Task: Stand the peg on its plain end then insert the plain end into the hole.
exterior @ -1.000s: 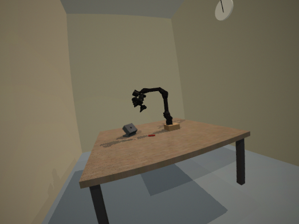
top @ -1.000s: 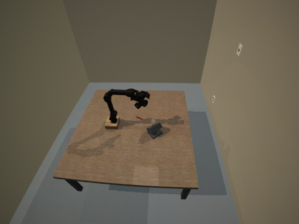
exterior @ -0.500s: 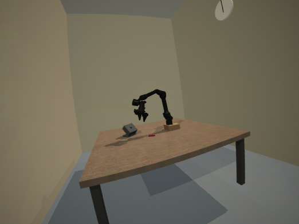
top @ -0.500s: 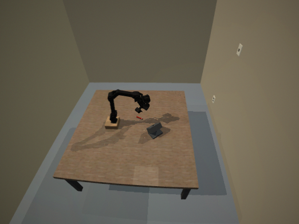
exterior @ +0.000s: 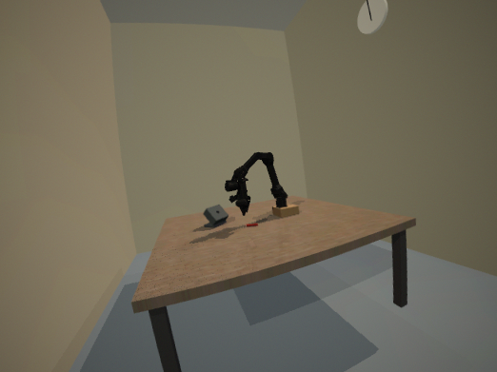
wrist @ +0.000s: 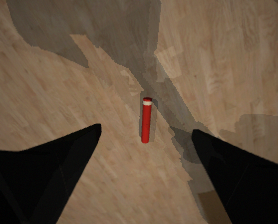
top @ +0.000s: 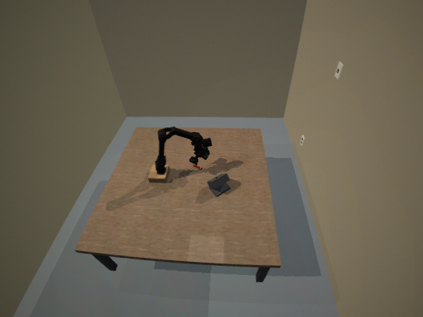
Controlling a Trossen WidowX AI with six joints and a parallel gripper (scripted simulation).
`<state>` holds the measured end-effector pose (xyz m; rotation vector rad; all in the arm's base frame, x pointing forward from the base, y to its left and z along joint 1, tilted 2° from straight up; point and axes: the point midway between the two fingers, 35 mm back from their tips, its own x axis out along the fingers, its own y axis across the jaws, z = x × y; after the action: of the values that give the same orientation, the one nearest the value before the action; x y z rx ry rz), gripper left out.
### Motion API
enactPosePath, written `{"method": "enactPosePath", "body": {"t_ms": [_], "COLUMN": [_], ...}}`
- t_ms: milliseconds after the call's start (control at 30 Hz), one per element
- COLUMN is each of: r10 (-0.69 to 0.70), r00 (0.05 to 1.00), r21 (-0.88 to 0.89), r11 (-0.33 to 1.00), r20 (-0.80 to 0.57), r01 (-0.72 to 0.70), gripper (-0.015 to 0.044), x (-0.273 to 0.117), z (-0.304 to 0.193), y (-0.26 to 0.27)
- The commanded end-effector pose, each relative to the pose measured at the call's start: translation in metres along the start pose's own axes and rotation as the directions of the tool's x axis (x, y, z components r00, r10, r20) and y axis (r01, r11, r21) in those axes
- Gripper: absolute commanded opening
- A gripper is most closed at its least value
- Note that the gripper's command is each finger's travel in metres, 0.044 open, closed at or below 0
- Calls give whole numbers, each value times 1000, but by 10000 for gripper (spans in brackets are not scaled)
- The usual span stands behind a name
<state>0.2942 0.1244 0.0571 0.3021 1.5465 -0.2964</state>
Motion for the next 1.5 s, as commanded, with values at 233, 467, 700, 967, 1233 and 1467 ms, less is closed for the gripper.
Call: {"method": "enactPosePath", "body": {"t_ms": [233,467,700,967,1233,1467], "r10": [-19,-19,-19,-20,-20,-20], "r00": [1000,1000,1000,1000,1000,1000], "r21": [-17,-17,-17,-17,-17,-17], "r11": [1000,1000,1000,1000,1000,1000], "r20": [10,10,10,10,9,9], "r01": [19,19,19,20,20,20], "gripper": [440,440,440,440,440,440], "x": [12,23,35,48,60,71], "z": [0,1,2,2,1,1], "y": [-1,-1,-1,-1,-2,-3]}}
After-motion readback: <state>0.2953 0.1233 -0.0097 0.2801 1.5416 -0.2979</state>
